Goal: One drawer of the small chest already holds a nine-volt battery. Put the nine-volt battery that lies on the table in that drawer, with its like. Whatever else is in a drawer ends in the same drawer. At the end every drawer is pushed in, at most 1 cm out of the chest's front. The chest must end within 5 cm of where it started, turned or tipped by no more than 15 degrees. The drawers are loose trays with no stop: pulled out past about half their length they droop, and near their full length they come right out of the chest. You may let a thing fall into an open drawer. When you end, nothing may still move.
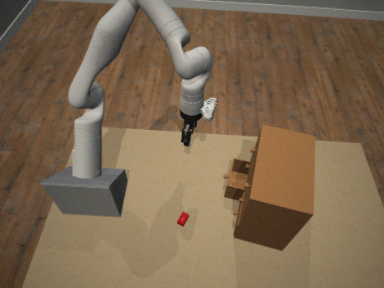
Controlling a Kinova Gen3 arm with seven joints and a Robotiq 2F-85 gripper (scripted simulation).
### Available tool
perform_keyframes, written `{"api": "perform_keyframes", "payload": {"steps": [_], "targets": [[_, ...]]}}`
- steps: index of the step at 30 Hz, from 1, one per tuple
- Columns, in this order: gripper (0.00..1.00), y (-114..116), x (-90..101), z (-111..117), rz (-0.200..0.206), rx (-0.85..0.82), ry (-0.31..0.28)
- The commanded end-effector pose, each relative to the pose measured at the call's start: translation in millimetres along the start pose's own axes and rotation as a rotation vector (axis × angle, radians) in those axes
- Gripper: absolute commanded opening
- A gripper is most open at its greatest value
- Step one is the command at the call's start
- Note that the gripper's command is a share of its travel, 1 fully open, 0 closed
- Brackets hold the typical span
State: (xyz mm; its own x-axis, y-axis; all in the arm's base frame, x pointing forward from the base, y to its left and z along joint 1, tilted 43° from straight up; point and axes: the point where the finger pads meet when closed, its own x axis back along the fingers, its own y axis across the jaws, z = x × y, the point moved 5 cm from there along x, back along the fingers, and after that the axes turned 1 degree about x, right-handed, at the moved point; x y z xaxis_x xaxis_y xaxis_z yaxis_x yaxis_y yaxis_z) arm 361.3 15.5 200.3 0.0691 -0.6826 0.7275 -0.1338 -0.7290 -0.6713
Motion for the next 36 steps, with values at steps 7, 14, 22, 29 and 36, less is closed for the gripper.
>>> {"api": "perform_keyframes", "payload": {"steps": [7,14,22,29,36], "targets": [[1.0,1.4,-19.1,-42.4,-0.001,-0.003,0.004],[1.0,1.8,-23.7,-51.0,-0.001,-0.003,0.004],[1.0,1.9,-25.0,-50.3,-0.001,-0.003,0.011],[1.0,2.0,-33.9,-45.9,-0.002,-0.003,0.065],[1.0,2.1,-45.8,-40.1,-0.004,-0.003,0.136]]}}
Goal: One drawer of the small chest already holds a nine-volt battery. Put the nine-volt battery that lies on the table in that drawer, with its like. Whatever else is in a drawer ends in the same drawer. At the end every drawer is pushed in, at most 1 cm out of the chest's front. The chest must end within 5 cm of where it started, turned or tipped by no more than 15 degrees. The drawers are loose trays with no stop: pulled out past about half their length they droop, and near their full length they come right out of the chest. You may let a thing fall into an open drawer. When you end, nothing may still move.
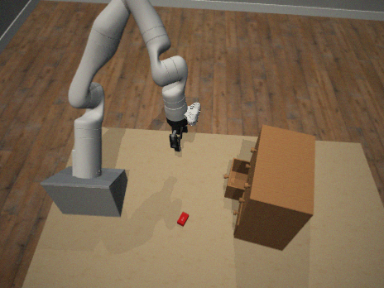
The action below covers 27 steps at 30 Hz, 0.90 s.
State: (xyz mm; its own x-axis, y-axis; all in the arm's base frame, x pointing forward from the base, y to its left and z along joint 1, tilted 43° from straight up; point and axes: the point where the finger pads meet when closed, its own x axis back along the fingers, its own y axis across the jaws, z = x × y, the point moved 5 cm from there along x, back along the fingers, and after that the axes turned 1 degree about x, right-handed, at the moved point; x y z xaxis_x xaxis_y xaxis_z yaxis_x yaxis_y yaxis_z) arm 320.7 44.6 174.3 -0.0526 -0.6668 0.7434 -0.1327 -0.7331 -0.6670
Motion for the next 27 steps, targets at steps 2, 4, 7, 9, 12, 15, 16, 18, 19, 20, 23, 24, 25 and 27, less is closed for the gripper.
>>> {"api": "perform_keyframes", "payload": {"steps": [2,4,7,9,12,15,16,18,19,20,23,24,25,27], "targets": [[1.0,0.5,-9.9,-0.6,0.001,-0.004,0.045],[1.0,0.5,-16.0,1.4,0.0,-0.004,0.079],[1.0,0.6,-25.2,4.5,-0.001,-0.005,0.129],[1.0,0.4,-31.2,6.3,-0.001,-0.004,0.162],[1.0,0.5,-39.8,9.2,-0.002,-0.004,0.208],[1.0,0.8,-42.5,10.1,-0.003,-0.005,0.222],[1.0,0.8,-45.2,11.0,-0.003,-0.005,0.236],[1.0,0.7,-50.4,12.6,-0.003,-0.004,0.263],[1.0,0.9,-53.0,13.5,-0.004,-0.004,0.276],[1.0,0.9,-55.5,14.3,-0.004,-0.004,0.289],[1.0,1.0,-62.8,16.6,-0.006,-0.004,0.326],[1.0,0.9,-65.1,17.3,-0.005,-0.004,0.339],[1.0,0.6,-67.2,18.1,-0.004,-0.004,0.351],[1.0,1.1,-72.0,19.5,-0.007,-0.004,0.373]]}}
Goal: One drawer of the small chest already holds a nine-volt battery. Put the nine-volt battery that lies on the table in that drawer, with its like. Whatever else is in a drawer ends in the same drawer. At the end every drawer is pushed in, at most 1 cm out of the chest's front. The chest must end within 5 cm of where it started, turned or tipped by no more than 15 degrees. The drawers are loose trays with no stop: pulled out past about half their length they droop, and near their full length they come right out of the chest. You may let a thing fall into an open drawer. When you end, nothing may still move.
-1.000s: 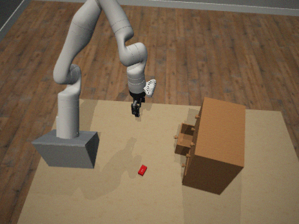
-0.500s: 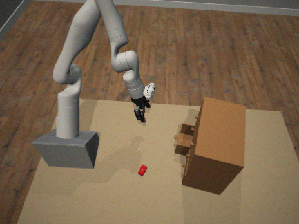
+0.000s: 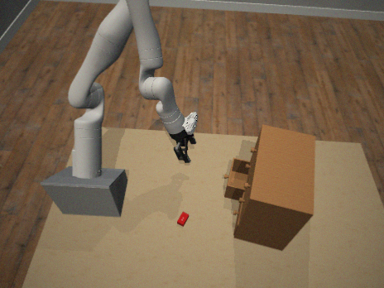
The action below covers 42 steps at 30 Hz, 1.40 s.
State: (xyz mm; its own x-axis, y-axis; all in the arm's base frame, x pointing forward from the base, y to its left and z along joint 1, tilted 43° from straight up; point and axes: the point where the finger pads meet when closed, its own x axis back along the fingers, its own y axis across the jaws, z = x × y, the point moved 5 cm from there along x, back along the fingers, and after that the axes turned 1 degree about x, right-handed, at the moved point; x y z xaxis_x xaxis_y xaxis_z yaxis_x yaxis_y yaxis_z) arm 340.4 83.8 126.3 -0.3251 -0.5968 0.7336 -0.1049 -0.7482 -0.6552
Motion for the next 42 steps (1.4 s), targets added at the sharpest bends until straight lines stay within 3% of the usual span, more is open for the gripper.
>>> {"api": "perform_keyframes", "payload": {"steps": [1,15,27,28,42], "targets": [[1.0,0.3,-11.7,0.3,0.0,-0.036,0.102],[1.0,0.2,-31.0,1.0,-0.003,-0.036,0.194],[1.0,-0.1,-33.9,1.2,-0.002,-0.037,0.209],[0.0,-0.1,-33.9,1.2,-0.002,-0.037,0.209],[0.0,-0.1,-33.9,1.2,-0.002,-0.037,0.209]]}}
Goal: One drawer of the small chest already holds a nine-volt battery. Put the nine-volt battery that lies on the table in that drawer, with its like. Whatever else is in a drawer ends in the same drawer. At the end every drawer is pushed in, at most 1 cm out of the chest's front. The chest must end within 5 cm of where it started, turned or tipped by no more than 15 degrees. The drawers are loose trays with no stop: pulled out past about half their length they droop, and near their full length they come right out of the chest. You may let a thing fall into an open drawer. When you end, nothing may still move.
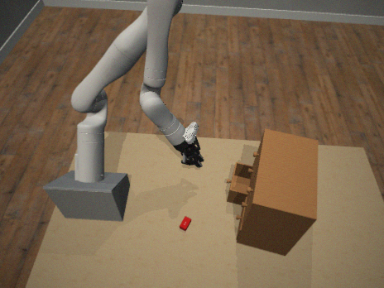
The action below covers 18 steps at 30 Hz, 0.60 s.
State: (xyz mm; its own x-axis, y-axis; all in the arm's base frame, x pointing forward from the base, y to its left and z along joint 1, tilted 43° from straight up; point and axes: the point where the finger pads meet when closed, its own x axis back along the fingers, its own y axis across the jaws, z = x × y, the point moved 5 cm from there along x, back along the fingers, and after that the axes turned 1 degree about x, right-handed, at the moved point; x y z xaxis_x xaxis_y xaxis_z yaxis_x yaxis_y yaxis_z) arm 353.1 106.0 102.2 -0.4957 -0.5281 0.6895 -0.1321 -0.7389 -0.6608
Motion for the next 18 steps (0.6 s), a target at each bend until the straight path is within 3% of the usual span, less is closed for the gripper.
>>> {"api": "perform_keyframes", "payload": {"steps": [1,13,18], "targets": [[0.0,2.0,1.2,0.3,-0.001,-0.008,0.019],[0.0,2.0,-1.6,0.7,-0.001,-0.008,0.019],[0.0,2.0,-12.5,2.3,-0.001,-0.008,0.019]]}}
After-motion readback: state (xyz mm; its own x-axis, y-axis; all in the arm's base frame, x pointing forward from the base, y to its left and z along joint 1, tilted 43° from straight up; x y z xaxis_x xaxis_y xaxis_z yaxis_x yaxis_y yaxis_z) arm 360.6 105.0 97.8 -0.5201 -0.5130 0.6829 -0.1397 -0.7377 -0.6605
